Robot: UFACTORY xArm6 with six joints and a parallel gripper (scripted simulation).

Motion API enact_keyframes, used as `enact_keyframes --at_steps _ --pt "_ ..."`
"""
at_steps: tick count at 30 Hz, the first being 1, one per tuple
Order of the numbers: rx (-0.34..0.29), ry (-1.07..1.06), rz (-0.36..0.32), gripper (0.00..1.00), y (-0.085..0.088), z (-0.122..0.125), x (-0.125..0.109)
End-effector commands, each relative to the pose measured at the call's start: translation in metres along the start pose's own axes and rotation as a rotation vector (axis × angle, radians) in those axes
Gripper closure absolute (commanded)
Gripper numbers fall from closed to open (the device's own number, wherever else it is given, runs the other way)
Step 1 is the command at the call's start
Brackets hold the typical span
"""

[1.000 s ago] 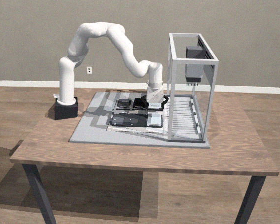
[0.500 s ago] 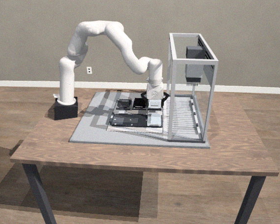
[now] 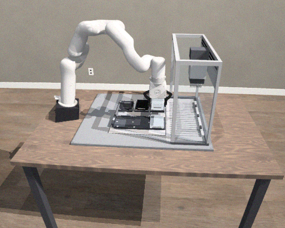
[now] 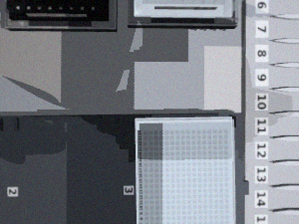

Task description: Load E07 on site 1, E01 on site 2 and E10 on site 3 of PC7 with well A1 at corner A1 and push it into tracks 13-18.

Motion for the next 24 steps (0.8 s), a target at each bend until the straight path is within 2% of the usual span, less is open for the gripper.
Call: enact_keyframes --at_steps 1,6,11,13,24 --pt "-0.004 0.0 -0.001 0.0 0.002 0.001 0.0" --pt "-0.004 0.0 -0.001 0.0 0.002 0.001 0.0" --pt "-0.004 -0.024 -0.001 0.0 0.002 -0.009 0.023" --pt "-0.004 -0.024 -0.001 0.0 0.002 -0.009 0.023" --pt "-0.004 -0.024 0.0 0.0 0.002 -0.032 0.073"
Point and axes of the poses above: the point where the finger pads meet when closed, its own y axis back along the fingers, its own z axis across the jaws, x = y × z, the point moved 6 cm from there along y, back along the fingers, and after that the axes turned 2 degrees about y, right-handed, at the moved point
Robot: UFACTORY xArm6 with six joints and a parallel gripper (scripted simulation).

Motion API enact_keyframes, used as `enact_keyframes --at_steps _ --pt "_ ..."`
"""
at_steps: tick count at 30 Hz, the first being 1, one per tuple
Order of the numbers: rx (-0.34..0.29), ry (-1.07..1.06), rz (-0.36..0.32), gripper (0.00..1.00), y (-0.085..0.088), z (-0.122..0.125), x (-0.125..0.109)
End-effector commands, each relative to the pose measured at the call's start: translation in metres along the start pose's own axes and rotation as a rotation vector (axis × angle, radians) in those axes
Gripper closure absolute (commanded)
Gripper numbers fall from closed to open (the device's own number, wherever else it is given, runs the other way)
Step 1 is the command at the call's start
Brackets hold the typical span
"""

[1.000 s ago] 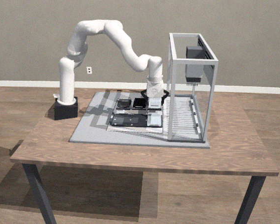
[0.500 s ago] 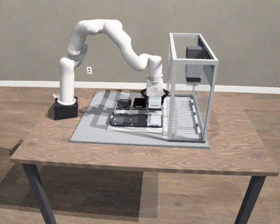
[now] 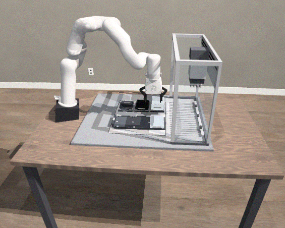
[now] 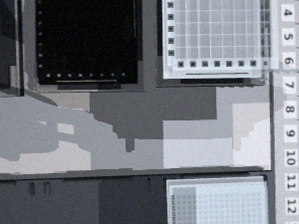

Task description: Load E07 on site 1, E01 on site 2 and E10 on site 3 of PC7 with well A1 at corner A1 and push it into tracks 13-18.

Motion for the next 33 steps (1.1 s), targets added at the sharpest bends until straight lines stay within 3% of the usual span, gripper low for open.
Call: enact_keyframes --at_steps 1,33 --pt "-0.006 -0.001 -0.002 0.0 0.002 -0.01 0.022" --pt "-0.006 -0.001 -0.001 0.0 0.002 -0.07 0.148"
Point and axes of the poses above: the point where the finger pads meet when closed, its own y axis back along the fingers, its own z axis across the jaws, x = y × z, the point moved 6 cm from there along y, back along the fingers, and after that the axes turned 2 degrees about y, right-handed, at the moved point
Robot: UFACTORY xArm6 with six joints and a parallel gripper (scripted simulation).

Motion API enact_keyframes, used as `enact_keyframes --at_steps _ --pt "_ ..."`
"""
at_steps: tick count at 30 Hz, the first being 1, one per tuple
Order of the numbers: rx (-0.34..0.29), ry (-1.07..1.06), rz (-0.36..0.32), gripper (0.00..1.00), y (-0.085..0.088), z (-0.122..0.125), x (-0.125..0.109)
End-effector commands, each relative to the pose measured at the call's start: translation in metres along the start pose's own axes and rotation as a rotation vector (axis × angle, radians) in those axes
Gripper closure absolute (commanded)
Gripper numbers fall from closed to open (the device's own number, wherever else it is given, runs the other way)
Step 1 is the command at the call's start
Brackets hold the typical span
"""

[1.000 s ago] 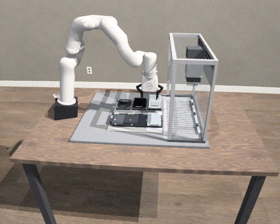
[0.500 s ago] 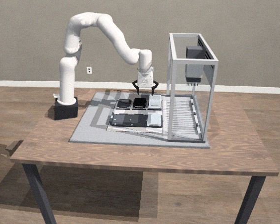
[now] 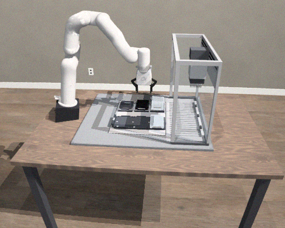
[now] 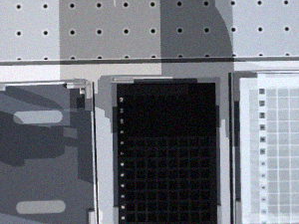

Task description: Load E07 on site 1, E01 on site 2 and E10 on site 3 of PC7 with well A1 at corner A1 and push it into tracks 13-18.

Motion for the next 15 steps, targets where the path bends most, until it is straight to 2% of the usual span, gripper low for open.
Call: enact_keyframes --at_steps 1,3,15 --pt "-0.005 -0.001 -0.001 0.0 0.0017 -0.0094 0.0223" --pt "-0.005 -0.001 -0.001 0.0 0.0017 -0.0137 0.0311" --pt "-0.005 -0.001 -0.001 0.0 0.0017 -0.0136 0.0311"
Point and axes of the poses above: the point where the finger pads meet when closed, its own y axis back along the fingers, its own z axis across the jaws, x = y × z, the point moved 6 cm from there along y, back along the fingers, and after that the axes turned 2 degrees about y, right-handed, at the moved point
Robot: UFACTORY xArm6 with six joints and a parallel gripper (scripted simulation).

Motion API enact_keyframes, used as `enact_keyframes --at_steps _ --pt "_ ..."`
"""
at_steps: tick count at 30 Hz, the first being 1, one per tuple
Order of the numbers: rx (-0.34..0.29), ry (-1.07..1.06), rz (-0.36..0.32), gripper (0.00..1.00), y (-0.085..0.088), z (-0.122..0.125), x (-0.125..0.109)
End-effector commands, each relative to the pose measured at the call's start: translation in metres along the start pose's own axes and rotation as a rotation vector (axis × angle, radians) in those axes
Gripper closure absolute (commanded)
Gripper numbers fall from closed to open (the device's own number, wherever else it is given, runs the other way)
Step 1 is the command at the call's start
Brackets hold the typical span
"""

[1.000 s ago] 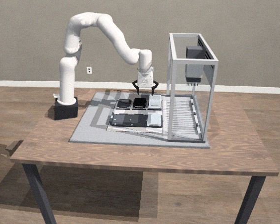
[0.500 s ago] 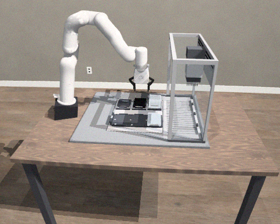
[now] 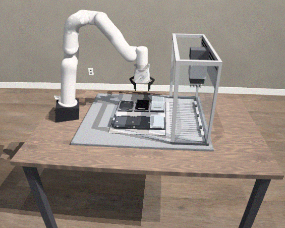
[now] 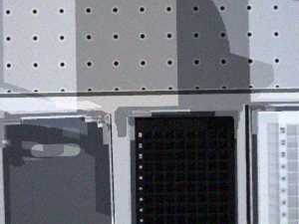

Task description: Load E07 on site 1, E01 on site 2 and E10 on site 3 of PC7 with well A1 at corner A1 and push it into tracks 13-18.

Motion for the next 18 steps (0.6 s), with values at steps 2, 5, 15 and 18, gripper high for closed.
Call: enact_keyframes --at_steps 2,5,15,18 --pt "-0.004 0.0 0.001 0.0 0.001 0.001 0.001" --pt "-0.004 0.0 0.001 0.0 0.0 0.001 0.001" --pt "-0.004 0.0 0.001 0.0 -0.014 0.001 0.001" --pt "-0.004 0.0 0.001 0.0 -0.019 0.001 0.001"
Point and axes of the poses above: the point where the finger pads meet when closed, its own y axis back along the fingers, its own z axis across the jaws, x = y × z, the point moved 6 cm from there along y, back along the fingers, and after that the axes turned 2 degrees about y, right-handed, at the moved point
